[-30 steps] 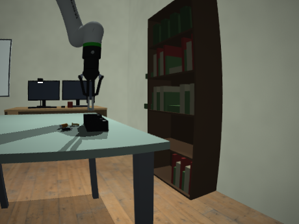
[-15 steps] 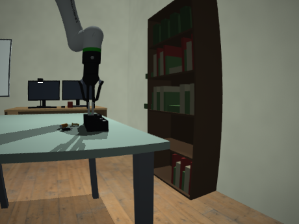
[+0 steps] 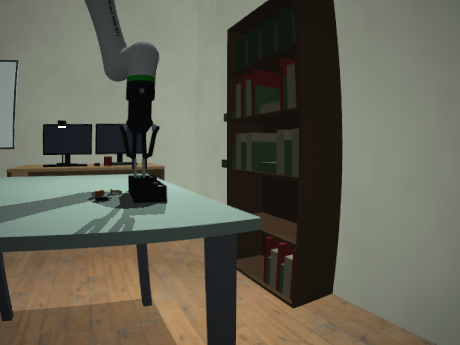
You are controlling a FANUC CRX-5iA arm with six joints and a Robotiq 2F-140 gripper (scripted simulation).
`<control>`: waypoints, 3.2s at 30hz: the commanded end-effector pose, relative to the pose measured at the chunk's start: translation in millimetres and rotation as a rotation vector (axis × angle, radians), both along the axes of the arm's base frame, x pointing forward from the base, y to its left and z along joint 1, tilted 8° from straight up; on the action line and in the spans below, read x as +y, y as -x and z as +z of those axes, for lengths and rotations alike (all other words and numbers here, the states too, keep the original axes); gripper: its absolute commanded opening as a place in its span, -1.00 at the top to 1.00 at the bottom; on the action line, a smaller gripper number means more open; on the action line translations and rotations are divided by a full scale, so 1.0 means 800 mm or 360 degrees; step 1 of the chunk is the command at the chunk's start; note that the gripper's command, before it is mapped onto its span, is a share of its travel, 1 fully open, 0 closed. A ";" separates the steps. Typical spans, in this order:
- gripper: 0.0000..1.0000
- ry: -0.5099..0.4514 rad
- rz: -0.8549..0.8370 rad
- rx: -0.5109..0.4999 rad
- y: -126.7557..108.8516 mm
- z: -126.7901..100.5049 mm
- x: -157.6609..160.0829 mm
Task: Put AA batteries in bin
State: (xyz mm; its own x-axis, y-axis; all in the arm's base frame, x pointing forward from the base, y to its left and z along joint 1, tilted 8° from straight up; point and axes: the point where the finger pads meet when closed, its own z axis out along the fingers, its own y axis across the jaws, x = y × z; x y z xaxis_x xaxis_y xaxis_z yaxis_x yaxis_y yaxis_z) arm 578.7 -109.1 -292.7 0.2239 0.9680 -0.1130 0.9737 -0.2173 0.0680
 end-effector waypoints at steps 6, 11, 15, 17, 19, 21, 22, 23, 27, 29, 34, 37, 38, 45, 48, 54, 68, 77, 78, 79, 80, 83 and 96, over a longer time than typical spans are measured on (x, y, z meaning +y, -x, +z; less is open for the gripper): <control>0.65 0.0000 0.0000 -0.0001 0.000 0.000 0.000; 0.65 0.0000 0.0000 -0.0001 0.000 0.000 0.000; 0.65 0.0000 0.0000 -0.0001 0.000 0.000 0.000; 0.65 0.0000 0.0000 -0.0001 0.000 0.002 0.000; 0.65 0.0000 0.0000 -0.0001 0.000 0.005 0.001; 0.65 0.0000 0.0000 -0.0001 0.000 0.008 0.001; 0.65 0.0000 0.0000 -0.0001 0.000 0.008 0.001; 0.65 0.0000 0.0000 -0.0001 0.000 0.008 0.001; 0.65 0.0000 0.0000 -0.0001 0.000 0.015 0.002; 0.65 0.0000 0.0000 -0.0001 0.001 0.018 0.002; 0.65 0.0000 0.0000 -0.0001 0.001 0.027 0.003; 0.65 0.0000 0.0000 -0.0001 0.001 0.032 0.004; 0.65 0.0000 0.0000 -0.0001 0.001 0.033 0.004; 0.65 0.0000 0.0000 -0.0001 0.002 0.042 0.006; -1.00 0.0000 0.0000 -0.0001 0.002 0.047 0.007; -1.00 0.0000 0.0000 -0.0001 0.004 0.077 0.011; -1.00 0.0000 0.0000 -0.0001 0.006 0.137 0.018; -1.00 0.0000 0.0000 -0.0001 0.007 0.171 0.023; -1.00 0.0000 0.0000 -0.0001 0.008 0.176 0.023; -1.00 0.0000 0.0000 -0.0001 0.008 0.181 0.024; -1.00 0.0000 0.0000 -0.0001 0.008 0.186 0.025; -1.00 0.0000 0.0000 -0.0001 0.008 0.188 0.025; -1.00 0.0000 0.0000 -0.0001 0.008 0.188 0.025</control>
State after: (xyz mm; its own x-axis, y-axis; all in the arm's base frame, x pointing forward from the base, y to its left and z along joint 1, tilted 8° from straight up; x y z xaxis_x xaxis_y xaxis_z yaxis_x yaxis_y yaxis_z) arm 572.0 -89.2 -142.7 0.2239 0.9680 -0.1131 0.9737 -0.2173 0.0679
